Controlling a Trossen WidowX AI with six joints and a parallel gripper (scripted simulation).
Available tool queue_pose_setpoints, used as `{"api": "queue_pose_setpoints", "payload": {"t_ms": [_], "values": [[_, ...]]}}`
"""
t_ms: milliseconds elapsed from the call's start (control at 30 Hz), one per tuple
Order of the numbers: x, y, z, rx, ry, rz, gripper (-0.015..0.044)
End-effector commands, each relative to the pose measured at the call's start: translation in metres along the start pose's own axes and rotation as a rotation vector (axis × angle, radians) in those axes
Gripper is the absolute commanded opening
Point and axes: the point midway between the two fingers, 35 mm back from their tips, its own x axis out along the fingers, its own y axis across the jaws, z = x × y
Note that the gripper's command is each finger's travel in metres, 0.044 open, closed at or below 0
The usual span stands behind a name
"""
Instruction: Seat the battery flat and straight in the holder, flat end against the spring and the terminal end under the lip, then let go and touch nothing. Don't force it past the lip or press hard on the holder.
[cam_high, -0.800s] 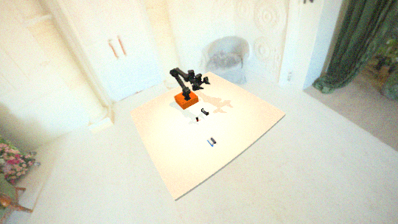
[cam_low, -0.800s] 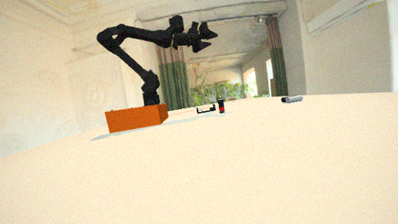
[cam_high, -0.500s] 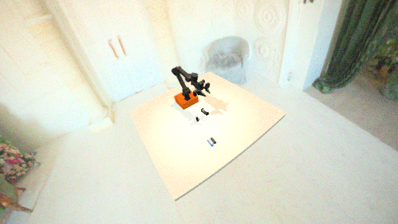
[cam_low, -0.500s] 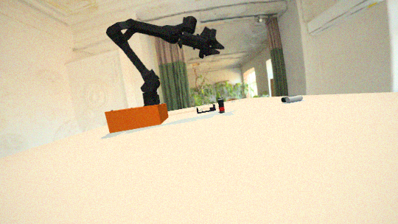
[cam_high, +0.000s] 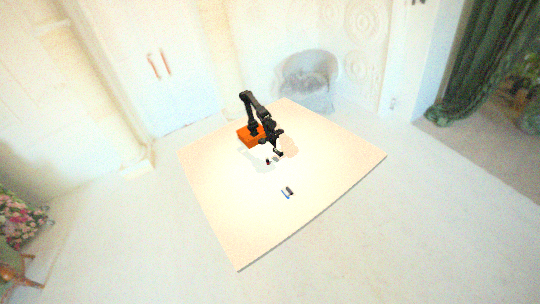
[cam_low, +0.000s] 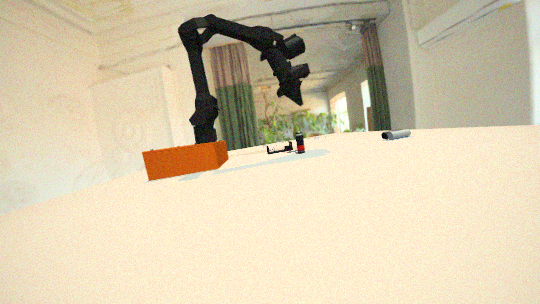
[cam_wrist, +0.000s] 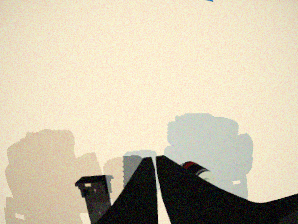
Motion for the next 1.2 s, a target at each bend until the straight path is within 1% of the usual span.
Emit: {"api": "queue_pose_setpoints", "payload": {"t_ms": [0,367,433,600,667,1167], "values": [[0.018,-0.018,-0.042,0.033,0.363,0.008,0.0000],[0.019,-0.018,-0.042,0.033,0.363,0.008,0.0000],[0.032,-0.018,-0.046,0.033,0.363,0.008,0.0000],[0.080,-0.017,-0.064,0.033,0.363,0.008,0.0000],[0.091,-0.017,-0.070,0.033,0.363,0.008,0.0000],[0.093,-0.032,-0.070,0.033,0.363,0.007,0.0000]]}}
